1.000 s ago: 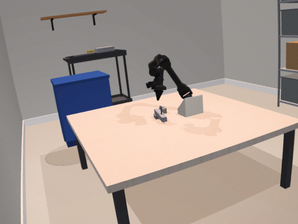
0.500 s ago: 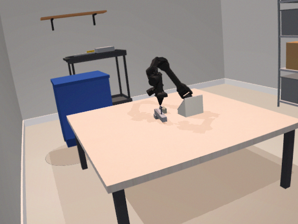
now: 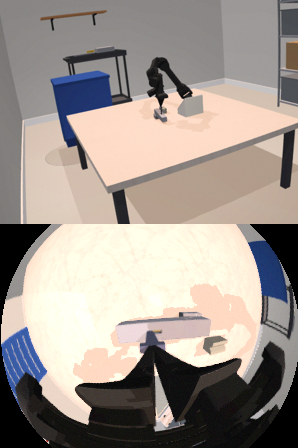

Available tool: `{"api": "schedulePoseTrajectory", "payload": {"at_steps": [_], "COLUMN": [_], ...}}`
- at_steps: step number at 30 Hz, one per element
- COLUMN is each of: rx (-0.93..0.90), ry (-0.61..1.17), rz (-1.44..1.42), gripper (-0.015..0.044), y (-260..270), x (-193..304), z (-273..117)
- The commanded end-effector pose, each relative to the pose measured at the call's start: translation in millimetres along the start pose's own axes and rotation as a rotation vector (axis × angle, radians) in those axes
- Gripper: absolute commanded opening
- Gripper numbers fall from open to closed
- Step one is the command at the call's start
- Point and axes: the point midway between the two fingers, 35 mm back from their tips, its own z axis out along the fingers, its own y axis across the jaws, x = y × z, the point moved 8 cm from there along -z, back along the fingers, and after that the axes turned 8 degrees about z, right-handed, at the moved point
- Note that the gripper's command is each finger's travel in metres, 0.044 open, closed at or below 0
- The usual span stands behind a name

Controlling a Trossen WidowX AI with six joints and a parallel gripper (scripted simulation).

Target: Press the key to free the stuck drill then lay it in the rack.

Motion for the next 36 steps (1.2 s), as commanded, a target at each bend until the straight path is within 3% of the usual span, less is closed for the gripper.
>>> {"api": "schedulePoseTrajectory", "payload": {"at_steps": [1, 36], "rx": [0.008, 0.008], "ry": [0.002, 0.002], "rz": [-0.004, -0.004], "gripper": [0.0000, 0.0000], "y": [0, -3], "x": [-1, 3], "z": [5, 16]}}
